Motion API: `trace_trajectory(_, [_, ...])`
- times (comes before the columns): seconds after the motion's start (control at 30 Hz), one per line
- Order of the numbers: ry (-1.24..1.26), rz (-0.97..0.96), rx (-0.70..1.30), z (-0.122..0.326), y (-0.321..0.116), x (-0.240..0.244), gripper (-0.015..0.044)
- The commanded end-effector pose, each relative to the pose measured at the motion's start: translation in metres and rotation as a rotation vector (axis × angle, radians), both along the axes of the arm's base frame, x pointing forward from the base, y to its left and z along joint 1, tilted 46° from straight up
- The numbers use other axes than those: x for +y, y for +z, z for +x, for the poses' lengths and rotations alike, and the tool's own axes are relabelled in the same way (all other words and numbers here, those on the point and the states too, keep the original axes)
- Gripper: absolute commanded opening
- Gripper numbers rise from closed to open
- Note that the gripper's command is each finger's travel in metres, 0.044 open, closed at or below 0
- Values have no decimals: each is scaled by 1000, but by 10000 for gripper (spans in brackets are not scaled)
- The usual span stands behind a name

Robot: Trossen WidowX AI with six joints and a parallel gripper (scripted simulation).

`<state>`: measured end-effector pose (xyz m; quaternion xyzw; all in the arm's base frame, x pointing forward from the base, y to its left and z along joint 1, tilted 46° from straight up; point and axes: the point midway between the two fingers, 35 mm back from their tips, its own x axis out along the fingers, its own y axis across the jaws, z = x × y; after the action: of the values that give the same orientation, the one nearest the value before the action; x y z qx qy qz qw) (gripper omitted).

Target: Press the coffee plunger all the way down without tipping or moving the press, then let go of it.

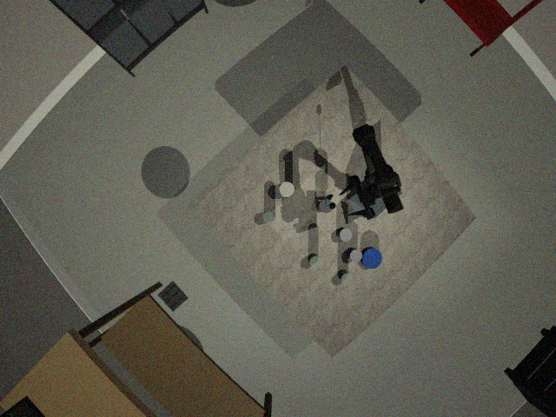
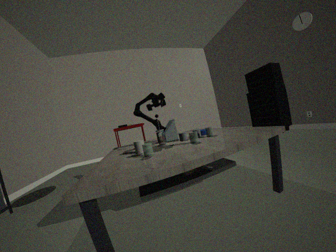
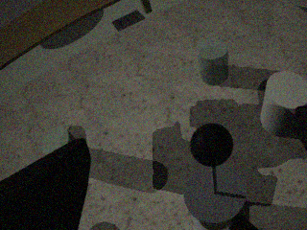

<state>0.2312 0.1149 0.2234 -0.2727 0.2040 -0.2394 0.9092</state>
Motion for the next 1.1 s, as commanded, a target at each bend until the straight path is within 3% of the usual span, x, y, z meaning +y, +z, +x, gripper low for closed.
trace_trajectory(0.0, [-4,-76,-19,0,-18,-22,440])
trace_trajectory(1.07, [-34,-92,-11,19,-47,-55,440])
